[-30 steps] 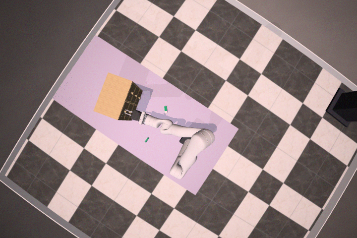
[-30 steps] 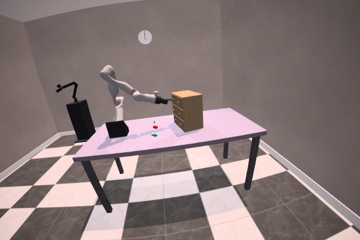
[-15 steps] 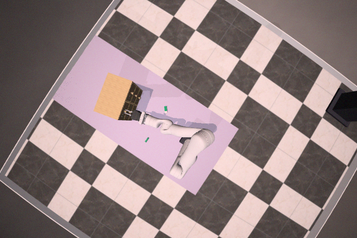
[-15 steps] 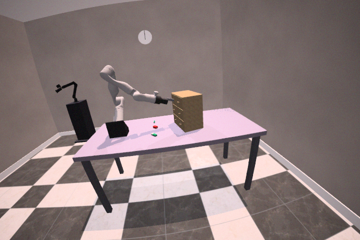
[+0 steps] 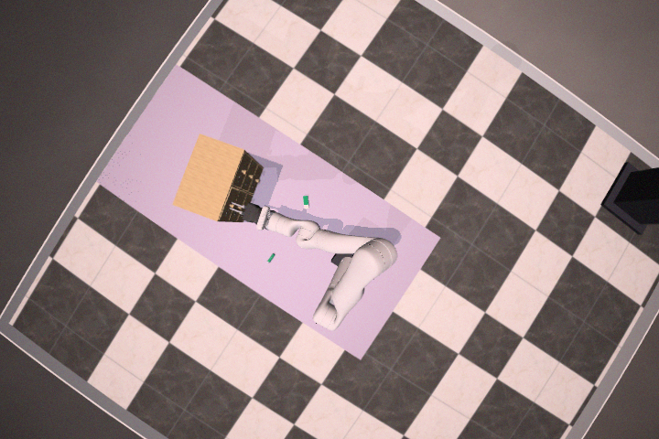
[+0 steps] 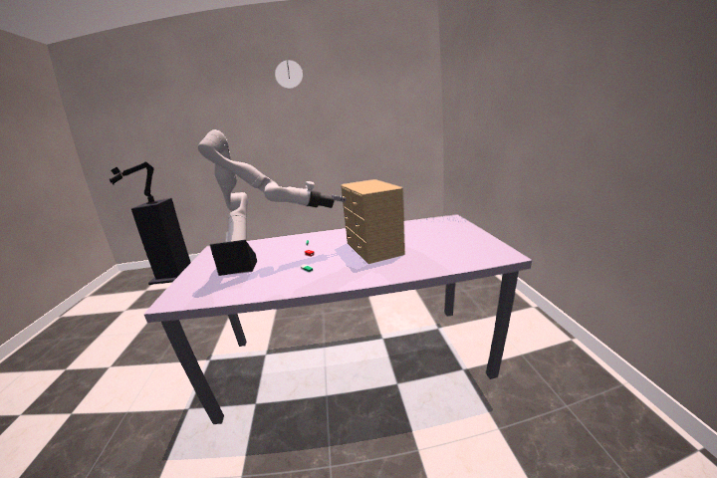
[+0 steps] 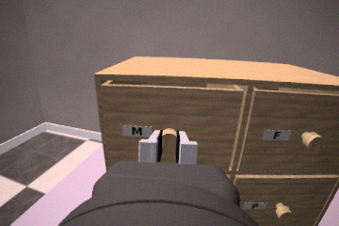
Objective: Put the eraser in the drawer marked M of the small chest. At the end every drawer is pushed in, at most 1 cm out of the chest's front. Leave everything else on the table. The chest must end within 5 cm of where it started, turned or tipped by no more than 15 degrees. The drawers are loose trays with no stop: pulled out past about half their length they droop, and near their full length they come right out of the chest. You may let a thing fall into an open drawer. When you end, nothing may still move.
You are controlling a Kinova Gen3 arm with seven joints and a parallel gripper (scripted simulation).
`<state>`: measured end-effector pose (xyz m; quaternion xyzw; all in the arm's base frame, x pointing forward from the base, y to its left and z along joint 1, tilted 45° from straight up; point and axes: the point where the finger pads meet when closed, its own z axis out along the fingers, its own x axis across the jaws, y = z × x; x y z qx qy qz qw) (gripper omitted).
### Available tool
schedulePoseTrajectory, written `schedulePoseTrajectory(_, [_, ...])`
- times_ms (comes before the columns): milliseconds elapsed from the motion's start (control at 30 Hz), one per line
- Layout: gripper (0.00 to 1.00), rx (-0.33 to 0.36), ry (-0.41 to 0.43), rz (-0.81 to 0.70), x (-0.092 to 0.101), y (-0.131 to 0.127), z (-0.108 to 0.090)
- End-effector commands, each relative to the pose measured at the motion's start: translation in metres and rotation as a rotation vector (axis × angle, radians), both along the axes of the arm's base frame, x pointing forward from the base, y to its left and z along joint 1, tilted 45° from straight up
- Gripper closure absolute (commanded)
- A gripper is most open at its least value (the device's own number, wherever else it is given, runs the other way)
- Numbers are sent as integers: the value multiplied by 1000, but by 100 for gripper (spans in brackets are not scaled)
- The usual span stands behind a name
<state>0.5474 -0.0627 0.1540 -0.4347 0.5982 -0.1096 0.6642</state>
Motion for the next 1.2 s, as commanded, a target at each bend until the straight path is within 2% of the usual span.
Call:
schedulePoseTrajectory(0, [63,-1,-4,-5,-5,-3,1])
schedulePoseTrajectory(1167, [63,-1,-4,-4,-46,-12,-6])
